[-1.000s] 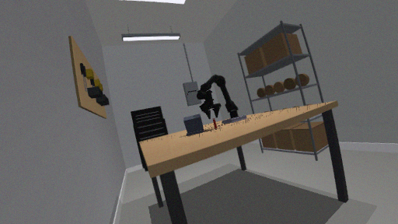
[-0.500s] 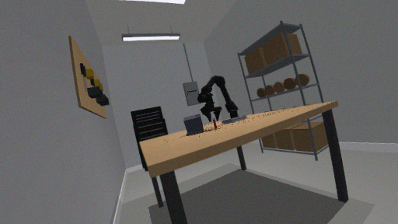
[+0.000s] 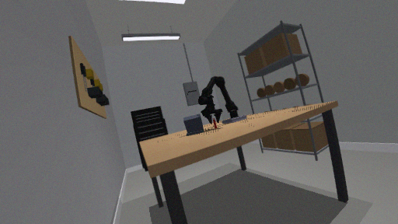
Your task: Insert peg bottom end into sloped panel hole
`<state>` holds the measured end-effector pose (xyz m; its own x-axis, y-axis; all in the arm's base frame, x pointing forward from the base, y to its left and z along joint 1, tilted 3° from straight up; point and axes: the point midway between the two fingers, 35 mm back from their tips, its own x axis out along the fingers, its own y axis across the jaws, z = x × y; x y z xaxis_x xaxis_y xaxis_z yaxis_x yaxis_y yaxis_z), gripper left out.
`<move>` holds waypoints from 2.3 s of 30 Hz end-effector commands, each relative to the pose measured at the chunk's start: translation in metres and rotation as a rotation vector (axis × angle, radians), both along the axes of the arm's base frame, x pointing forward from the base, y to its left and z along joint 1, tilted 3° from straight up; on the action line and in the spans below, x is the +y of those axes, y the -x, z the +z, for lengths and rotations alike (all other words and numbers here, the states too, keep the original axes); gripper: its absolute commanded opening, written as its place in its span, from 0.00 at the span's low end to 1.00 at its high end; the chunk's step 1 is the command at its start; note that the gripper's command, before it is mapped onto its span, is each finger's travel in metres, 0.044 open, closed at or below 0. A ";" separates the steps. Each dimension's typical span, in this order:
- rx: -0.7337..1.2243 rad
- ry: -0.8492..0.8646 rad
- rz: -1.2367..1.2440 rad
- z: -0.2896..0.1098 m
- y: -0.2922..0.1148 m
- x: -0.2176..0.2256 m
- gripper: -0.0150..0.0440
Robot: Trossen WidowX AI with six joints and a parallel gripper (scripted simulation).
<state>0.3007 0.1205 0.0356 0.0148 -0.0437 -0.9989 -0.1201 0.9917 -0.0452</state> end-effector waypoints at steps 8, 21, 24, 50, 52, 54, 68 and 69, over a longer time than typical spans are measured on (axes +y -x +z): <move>-0.001 0.000 0.000 0.000 0.000 0.000 0.56; -0.001 0.000 0.000 0.000 0.000 0.000 0.25; 0.000 0.000 0.000 0.004 -0.001 0.001 0.25; 0.014 -0.012 -0.002 0.080 -0.001 0.001 0.25; 0.019 -0.021 -0.007 0.079 -0.002 -0.001 0.25; 0.024 -0.031 -0.012 0.079 -0.002 -0.002 0.25; 0.057 -0.097 -0.048 0.076 -0.008 -0.013 0.25; 0.059 -0.102 -0.051 0.076 -0.008 -0.014 0.25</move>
<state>0.3074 0.1086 0.1110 -0.0377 0.0411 -0.9984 -0.0737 0.9963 0.0438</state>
